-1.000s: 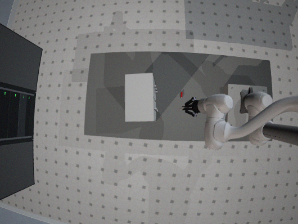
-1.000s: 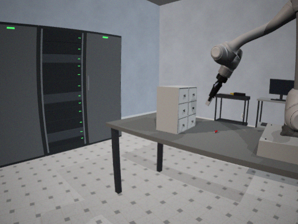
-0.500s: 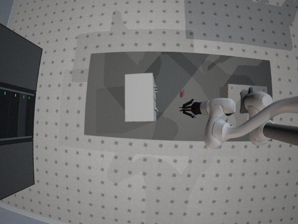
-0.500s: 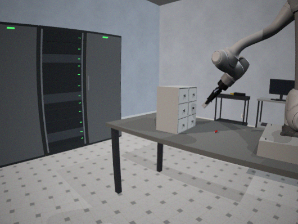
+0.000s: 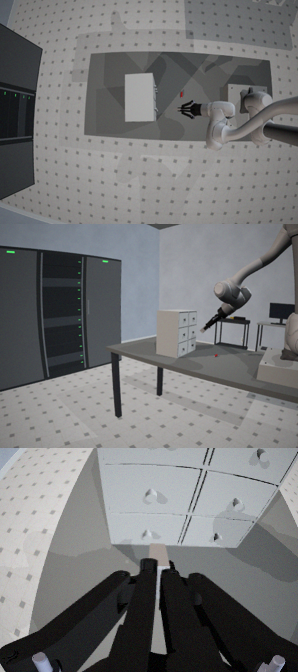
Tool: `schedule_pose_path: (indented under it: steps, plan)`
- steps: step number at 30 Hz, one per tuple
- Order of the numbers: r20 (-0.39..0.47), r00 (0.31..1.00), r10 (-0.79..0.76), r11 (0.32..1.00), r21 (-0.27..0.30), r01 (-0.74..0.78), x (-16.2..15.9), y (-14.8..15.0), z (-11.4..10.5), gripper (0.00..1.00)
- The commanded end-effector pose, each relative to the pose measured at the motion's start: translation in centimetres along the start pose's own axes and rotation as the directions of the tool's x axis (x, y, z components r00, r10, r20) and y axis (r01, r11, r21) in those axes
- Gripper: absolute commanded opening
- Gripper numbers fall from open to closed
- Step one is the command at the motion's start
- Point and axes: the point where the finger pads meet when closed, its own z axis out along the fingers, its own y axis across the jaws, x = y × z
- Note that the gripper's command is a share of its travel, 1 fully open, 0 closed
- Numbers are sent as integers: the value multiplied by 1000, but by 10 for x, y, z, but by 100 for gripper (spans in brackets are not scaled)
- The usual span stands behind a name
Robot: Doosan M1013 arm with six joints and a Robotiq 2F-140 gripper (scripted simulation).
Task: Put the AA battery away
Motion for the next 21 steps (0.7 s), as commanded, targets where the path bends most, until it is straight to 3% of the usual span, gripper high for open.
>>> schedule_pose_path:
  steps: [1, 10, 21]
  plan:
    - [-79, 997, 10, 997, 82, -4, -1, 2, 5, 0]
    - [-310, 950, 29, 997, 81, -4, -1, 0, 33, 0]
    - [-380, 924, 34, 997, 81, -4, -1, -1, 42, 0]
